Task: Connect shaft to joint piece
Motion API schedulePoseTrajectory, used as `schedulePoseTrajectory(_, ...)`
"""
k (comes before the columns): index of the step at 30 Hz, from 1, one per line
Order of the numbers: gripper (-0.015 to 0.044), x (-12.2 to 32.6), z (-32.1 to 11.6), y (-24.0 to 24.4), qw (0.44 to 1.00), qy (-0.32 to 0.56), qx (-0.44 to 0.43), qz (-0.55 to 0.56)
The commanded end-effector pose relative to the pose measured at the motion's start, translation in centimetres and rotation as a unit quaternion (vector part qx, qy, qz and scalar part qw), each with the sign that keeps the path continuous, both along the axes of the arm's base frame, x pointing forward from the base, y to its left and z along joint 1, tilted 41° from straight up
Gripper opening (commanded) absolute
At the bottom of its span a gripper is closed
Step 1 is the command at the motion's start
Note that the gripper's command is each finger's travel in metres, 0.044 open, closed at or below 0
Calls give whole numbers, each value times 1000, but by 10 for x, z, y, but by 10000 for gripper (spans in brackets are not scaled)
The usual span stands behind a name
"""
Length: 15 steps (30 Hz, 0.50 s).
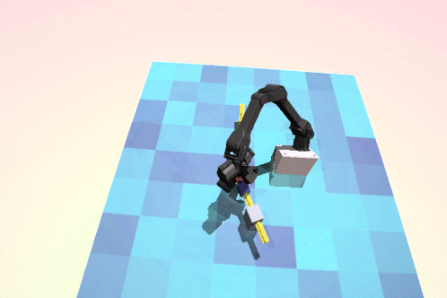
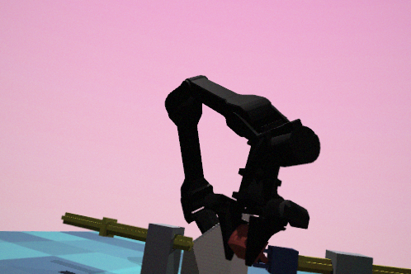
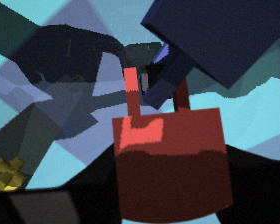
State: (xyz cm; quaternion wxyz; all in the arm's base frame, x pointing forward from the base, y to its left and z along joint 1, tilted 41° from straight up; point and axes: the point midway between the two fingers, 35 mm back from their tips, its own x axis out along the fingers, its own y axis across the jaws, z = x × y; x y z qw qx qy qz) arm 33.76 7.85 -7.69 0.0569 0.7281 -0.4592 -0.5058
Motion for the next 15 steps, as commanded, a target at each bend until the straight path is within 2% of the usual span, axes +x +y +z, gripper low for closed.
schedulePoseTrajectory(1, 0, 0, 0, 0, 1000, 0, 0, 0)
schedulePoseTrajectory(15, 0, -5, 2, -10, 992, -38, 31, -112)
